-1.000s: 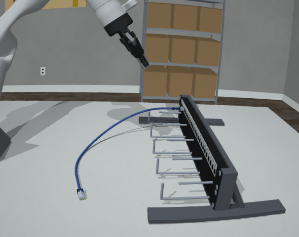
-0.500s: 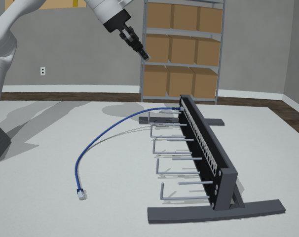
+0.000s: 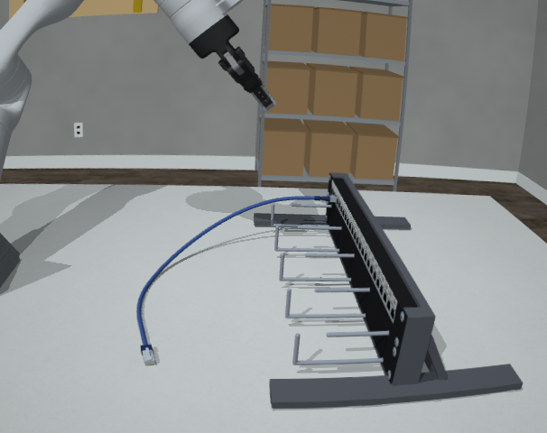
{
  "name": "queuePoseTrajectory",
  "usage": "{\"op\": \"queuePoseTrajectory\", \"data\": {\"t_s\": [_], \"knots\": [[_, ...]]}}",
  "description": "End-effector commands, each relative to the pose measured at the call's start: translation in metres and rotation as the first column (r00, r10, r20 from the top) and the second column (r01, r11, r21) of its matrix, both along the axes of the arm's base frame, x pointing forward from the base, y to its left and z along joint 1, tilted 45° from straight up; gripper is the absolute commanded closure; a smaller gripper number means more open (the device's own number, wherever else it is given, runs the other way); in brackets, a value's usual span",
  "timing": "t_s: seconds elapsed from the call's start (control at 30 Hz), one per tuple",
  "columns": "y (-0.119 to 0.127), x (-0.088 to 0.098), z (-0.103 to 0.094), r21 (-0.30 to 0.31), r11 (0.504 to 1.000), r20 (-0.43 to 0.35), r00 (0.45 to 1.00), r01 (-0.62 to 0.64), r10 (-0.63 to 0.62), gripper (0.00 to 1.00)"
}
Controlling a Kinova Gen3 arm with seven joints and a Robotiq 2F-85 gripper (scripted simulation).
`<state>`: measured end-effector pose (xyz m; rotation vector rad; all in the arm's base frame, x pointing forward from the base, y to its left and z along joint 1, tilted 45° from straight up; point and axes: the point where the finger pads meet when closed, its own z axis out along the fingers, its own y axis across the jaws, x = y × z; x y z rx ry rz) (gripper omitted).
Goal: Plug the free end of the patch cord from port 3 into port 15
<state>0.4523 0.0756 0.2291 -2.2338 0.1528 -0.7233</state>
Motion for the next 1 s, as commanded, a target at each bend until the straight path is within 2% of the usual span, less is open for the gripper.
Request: {"op": "queuePoseTrajectory", "data": {"t_s": [0.0, 0.27, 0.97], "knots": [[0.002, 0.002, -0.002, -0.001, 1.000, -0.001, 1.000, -0.002, 0.002, 1.00], [0.013, 0.011, -0.011, -0.001, 1.000, -0.001, 1.000, -0.002, 0.002, 1.00], [0.081, 0.068, -0.067, -0.001, 1.000, -0.001, 1.000, -0.002, 0.002, 1.00]]}}
